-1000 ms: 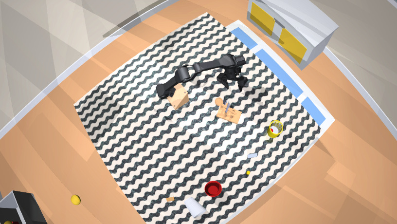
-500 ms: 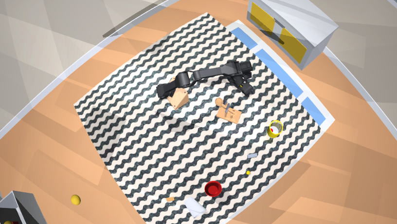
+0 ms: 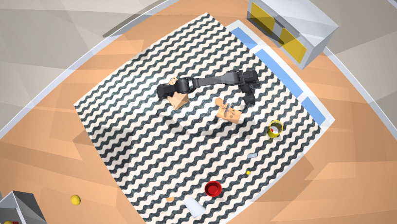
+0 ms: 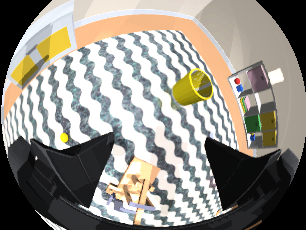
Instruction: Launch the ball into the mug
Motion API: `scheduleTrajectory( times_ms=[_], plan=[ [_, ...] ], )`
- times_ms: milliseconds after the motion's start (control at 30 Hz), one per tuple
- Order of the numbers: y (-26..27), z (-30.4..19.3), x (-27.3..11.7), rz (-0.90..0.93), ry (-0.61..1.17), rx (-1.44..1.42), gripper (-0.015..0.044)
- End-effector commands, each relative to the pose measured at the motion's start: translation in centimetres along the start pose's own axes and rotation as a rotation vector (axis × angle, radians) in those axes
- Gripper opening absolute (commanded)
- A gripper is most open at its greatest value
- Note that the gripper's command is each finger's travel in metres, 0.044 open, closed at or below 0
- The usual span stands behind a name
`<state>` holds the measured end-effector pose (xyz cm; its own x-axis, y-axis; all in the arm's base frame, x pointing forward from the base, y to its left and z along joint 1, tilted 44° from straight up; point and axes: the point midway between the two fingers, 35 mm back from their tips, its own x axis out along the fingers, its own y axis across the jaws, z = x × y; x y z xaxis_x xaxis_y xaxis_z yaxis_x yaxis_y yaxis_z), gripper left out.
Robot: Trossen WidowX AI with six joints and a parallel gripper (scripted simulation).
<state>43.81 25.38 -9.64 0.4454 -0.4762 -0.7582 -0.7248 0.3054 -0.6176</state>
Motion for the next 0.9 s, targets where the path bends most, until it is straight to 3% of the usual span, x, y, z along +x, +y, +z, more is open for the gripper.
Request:
scheduleTrajectory(
  times_ms=[0,500,867],
  plan=[
    [-2.8,1.1,-0.1,-0.003,-0.063,0.163,0.044],
    [-11.1,3.1,0.0,-0.015,-0.232,0.601,0.044],
    [-12.5,3.5,0.6,-0.024,-0.236,0.627,0.044]
  ],
)
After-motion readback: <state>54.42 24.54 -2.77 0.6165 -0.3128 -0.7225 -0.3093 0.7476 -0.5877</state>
